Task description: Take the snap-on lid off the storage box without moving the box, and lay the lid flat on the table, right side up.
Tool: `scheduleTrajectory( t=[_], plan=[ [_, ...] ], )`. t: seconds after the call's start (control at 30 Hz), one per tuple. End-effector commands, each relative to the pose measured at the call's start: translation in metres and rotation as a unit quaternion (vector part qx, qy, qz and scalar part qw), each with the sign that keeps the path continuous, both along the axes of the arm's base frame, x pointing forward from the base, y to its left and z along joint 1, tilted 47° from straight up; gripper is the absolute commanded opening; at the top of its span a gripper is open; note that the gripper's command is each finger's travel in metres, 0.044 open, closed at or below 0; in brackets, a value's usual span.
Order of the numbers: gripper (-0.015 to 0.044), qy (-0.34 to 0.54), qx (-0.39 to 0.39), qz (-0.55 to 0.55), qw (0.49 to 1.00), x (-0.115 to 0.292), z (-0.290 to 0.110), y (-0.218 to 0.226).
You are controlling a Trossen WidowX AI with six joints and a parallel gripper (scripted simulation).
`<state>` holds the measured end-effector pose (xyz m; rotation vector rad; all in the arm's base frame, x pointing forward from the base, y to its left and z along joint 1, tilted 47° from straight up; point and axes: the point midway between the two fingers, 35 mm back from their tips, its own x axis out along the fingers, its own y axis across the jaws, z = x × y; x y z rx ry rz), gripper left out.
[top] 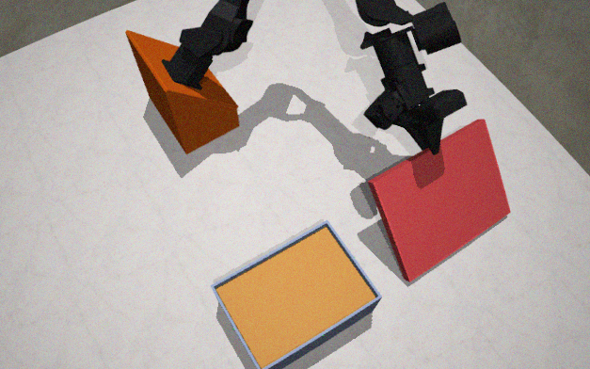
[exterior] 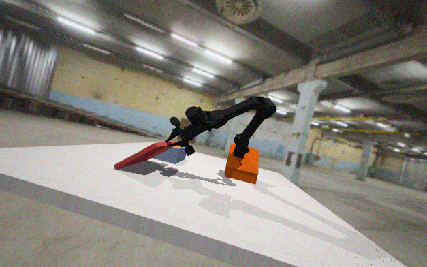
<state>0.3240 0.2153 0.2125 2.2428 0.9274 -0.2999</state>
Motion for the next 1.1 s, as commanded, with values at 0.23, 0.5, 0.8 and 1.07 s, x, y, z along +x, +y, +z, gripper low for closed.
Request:
scheduleTrajectory(
  t=[0.23,0.5,0.8,1.07],
  plan=[
    [0.0000,-0.001,-0.001,-0.007,1.000,0.001,-0.006,0.004],
    [0.0000,-0.001,0.000,-0.007,1.000,0.001,-0.010,0.009],
    [0.0000,-0.001,0.000,-0.007,1.000,0.001,-0.015,0.014],
    [0.0000,0.000,0.000,-0.007,1.000,0.000,-0.020,0.019]
  ],
)
